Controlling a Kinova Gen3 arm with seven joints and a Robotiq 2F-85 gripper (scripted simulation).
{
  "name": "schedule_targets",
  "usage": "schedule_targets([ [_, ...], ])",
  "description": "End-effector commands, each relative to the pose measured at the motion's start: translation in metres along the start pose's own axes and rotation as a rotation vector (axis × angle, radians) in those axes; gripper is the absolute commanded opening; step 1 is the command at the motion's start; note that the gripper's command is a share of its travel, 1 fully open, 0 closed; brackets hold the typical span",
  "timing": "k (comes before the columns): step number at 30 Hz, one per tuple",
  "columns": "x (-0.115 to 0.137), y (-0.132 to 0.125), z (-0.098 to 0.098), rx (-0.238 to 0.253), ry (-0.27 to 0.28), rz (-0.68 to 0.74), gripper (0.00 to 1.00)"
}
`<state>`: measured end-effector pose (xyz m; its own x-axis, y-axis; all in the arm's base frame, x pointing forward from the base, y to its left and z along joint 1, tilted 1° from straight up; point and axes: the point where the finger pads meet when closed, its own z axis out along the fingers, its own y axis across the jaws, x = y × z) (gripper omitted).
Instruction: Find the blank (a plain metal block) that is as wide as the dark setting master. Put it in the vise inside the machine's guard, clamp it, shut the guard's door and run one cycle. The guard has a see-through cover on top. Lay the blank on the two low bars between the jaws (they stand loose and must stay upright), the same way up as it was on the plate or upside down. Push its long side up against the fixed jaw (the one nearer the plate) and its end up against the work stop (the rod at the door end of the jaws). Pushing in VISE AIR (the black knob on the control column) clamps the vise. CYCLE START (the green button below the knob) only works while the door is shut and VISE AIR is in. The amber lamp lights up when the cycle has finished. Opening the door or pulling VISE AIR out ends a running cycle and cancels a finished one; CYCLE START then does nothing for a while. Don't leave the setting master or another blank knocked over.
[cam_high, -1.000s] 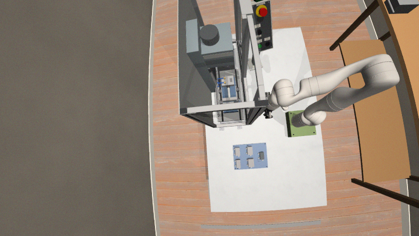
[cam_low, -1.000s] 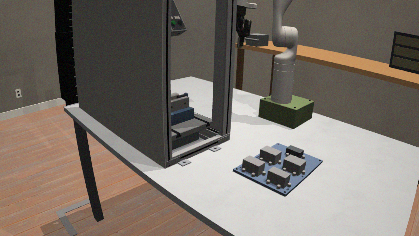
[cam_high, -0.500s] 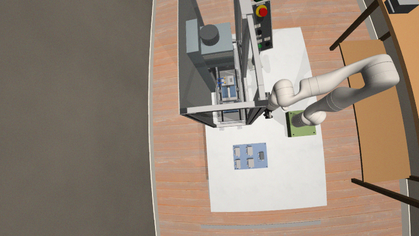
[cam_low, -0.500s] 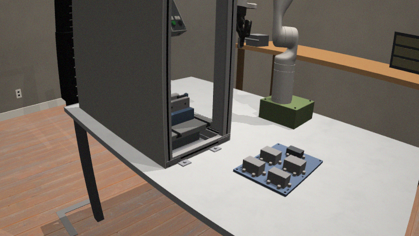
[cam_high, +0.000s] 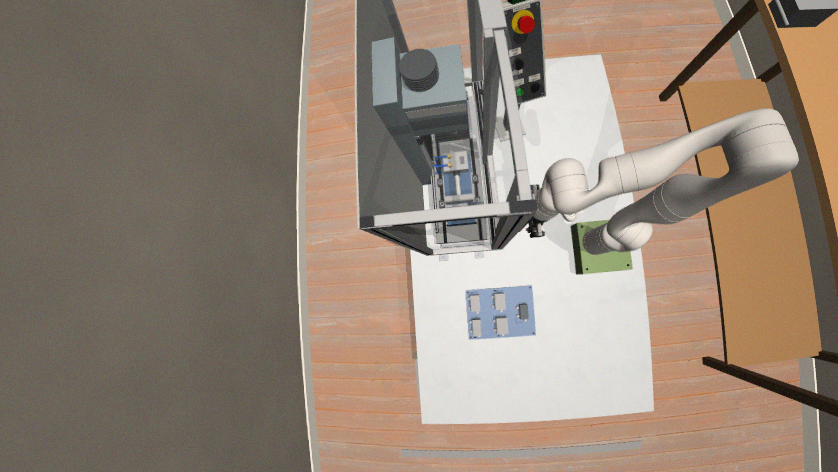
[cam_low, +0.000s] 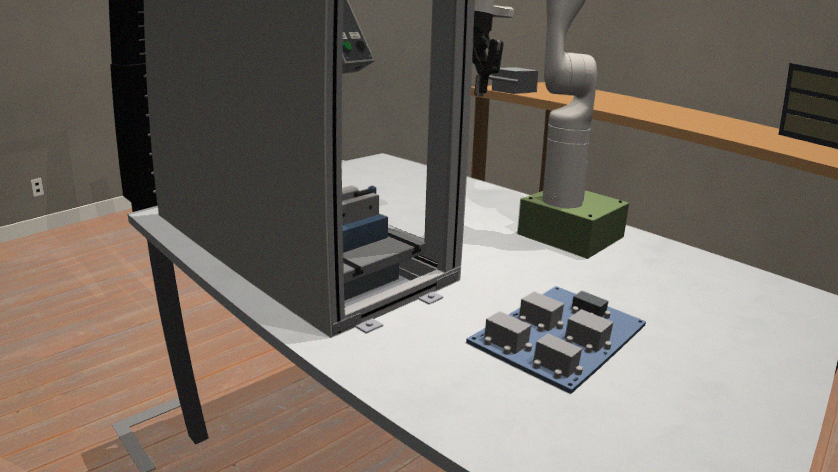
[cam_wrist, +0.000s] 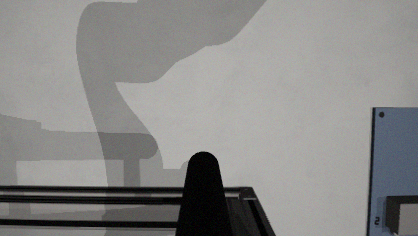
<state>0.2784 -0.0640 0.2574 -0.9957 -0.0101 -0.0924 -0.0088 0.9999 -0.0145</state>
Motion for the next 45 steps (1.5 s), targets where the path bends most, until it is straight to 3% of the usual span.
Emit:
schedule_targets([
  [1,-0.0034,0.0014,-0.0009,-0.005,-0.007,-0.004,0.8],
  [2,-0.0003,0.0,-0.0002,0.0,-0.001,0.0,0.39],
  [45,-0.0003,0.0,-0.0002,0.0,-0.001,0.0,0.39],
])
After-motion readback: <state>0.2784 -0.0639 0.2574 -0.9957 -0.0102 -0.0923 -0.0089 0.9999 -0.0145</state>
